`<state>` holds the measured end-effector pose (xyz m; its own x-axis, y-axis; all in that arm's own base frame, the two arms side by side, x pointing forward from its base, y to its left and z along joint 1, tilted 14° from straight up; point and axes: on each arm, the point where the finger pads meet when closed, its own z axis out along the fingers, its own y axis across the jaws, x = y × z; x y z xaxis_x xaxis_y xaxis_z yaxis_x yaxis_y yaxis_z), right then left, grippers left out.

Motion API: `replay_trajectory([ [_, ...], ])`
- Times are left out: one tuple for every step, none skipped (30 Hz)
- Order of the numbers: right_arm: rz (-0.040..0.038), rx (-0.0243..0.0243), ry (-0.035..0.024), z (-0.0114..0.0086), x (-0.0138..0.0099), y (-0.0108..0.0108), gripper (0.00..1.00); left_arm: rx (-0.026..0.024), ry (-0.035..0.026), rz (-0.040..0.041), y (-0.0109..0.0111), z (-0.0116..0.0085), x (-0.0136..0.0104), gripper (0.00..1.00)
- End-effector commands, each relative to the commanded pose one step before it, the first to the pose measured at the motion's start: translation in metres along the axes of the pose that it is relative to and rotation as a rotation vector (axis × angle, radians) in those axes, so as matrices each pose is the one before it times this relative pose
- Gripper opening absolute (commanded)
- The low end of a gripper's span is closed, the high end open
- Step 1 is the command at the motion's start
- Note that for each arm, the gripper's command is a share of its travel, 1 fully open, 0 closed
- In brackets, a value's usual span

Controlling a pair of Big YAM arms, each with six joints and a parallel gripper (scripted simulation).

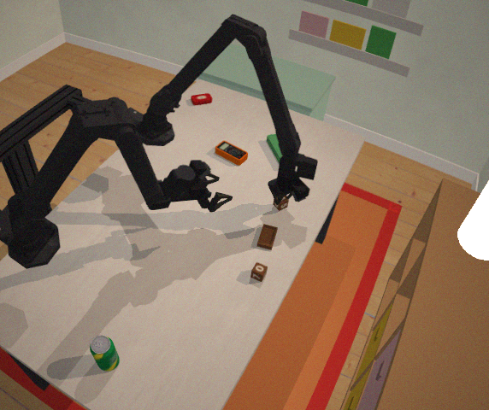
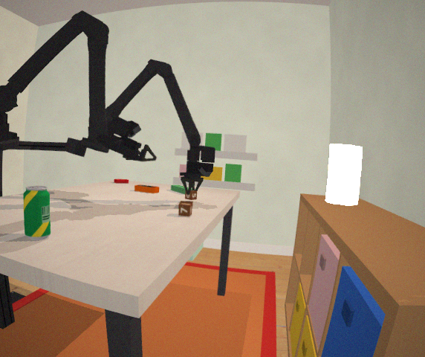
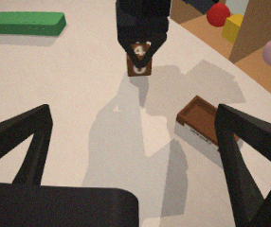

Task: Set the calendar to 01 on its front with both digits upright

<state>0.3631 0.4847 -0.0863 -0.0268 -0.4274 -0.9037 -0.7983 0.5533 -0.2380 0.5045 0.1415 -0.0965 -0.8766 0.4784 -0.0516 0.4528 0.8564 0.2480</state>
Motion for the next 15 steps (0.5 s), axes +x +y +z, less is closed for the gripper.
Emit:
replay_trajectory([
  [0.00402,0.01063,-0.03242,0.00536,-0.01653,-0.0056,1.0,-0.00464,-0.00091,-0.01288,0.01104,0.01315,-0.00056,0.35],
  [0.0,0.0,0.0,0.0,0.0,0.0,1.0,0.0,0.0,0.0,0.0,0.0,0.0,0.35],
  [0.0,0.0,0.0,0.0,0.0,0.0,1.0,0.00013,-0.00011,0.00299,0.00024,0.00101,0.00008,0.35],
  [0.0,0.0,0.0,0.0,0.0,0.0,1.0,0.0,0.0,0.0,0.0,0.0,0.0,0.35],
  [0.0,0.0,0.0,0.0,0.0,0.0,1.0,0.00067,0.00073,0.00015,-0.00017,0.0,0.00018,0.35],
  [0.0,0.0,0.0,0.0,0.0,0.0,1.0,-0.0006,-0.00079,0.00152,0.00013,0.00151,-0.00016,0.35],
  [0.0,0.0,0.0,0.0,0.0,0.0,1.0,0.0,0.0,-0.00033,0.0,0.0,0.0,0.35],
  [0.0,0.0,0.0,0.0,0.0,0.0,1.0,0.0,0.0,0.0,0.0,0.0,0.0,0.35],
  [0.0,0.0,0.0,0.0,0.0,0.0,1.0,0.0,0.0,0.0,0.0,0.0,0.0,0.35],
  [0.0,0.0,0.0,0.0,0.0,0.0,1.0,0.00005,-0.00004,0.00065,-0.00003,0.00101,0.00001,0.35],
  [0.0,0.0,0.0,0.0,0.0,0.0,1.0,0.0,0.0,-0.00061,0.0,0.0,0.0,0.35],
  [0.0,0.0,0.0,0.0,0.0,0.0,1.0,0.00005,-0.00004,0.00073,-0.00003,0.00101,0.00001,0.35],
  [0.0,0.0,0.0,0.0,0.0,0.0,1.0,0.0,0.0,-0.00069,0.0,0.0,0.0,0.35],
  [0.0,0.0,0.0,0.0,0.0,0.0,1.0,0.00005,-0.00004,0.00066,-0.00003,0.00101,0.00001,0.35],
  [0.0,0.0,0.0,0.0,0.0,0.0,1.0,0.0,0.0,-0.00066,0.0,0.0,0.0,0.35],
])
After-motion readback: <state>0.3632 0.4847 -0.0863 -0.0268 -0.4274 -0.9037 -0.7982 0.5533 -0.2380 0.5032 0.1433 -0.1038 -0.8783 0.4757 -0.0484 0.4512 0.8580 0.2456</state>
